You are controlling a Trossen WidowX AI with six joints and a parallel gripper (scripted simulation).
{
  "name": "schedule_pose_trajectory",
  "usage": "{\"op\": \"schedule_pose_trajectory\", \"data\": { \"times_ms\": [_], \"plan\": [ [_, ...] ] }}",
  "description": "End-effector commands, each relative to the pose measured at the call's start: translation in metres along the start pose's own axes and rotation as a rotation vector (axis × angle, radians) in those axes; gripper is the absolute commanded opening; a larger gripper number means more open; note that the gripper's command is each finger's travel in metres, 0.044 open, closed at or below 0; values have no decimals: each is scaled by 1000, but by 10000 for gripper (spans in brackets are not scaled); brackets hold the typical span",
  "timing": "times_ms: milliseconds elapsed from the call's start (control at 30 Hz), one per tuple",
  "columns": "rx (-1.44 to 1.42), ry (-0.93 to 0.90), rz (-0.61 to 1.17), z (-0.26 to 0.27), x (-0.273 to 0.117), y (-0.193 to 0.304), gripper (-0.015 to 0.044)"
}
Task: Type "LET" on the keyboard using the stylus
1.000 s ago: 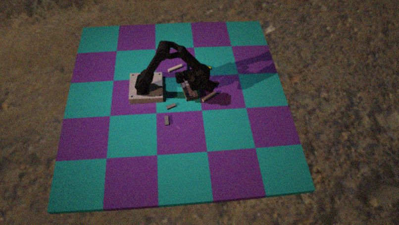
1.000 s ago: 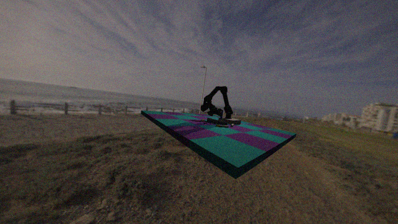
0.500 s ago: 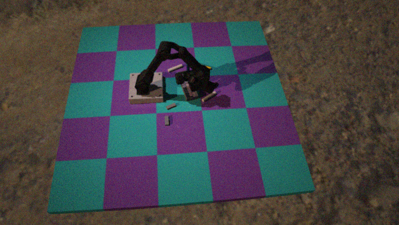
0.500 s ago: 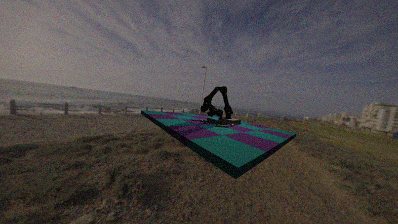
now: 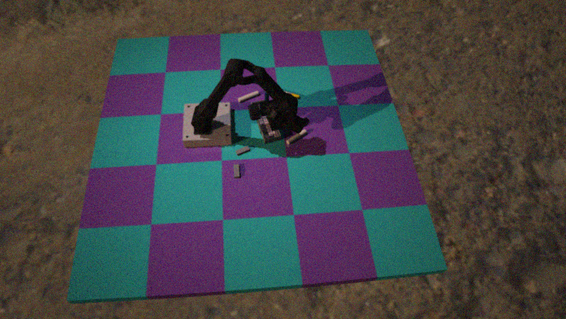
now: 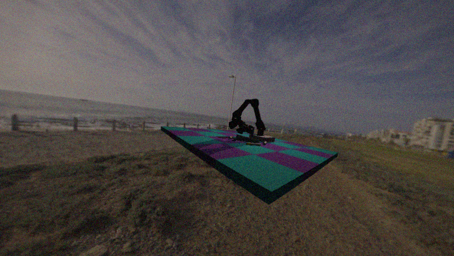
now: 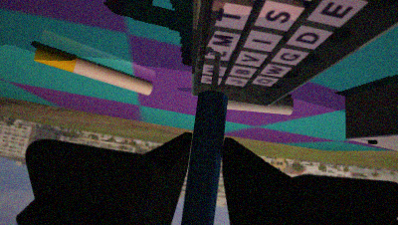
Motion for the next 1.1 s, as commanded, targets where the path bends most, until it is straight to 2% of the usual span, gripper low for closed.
{"op": "schedule_pose_trajectory", "data": {
  "times_ms": [0,167,400,700,1067],
  "plan": [
    [5,-2,4,-1,1,0,81],
    [5,-2,4,0,-1,3,81],
    [5,-2,4,4,-18,31,81],
    [7,-1,2,2,-17,30,84],
    [136,-212,-33,-41,-47,33,11]
  ]
}}
Point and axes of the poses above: the point midway between the two fingers, 35 mm back from their tips, its own x axis out along the fingers, its own z axis across the jaws, y = z × x, the point moved 9 cm from there along -x, back along the fingers, and after that the axes turned 8 degrees about -x, right-handed, at the moved point
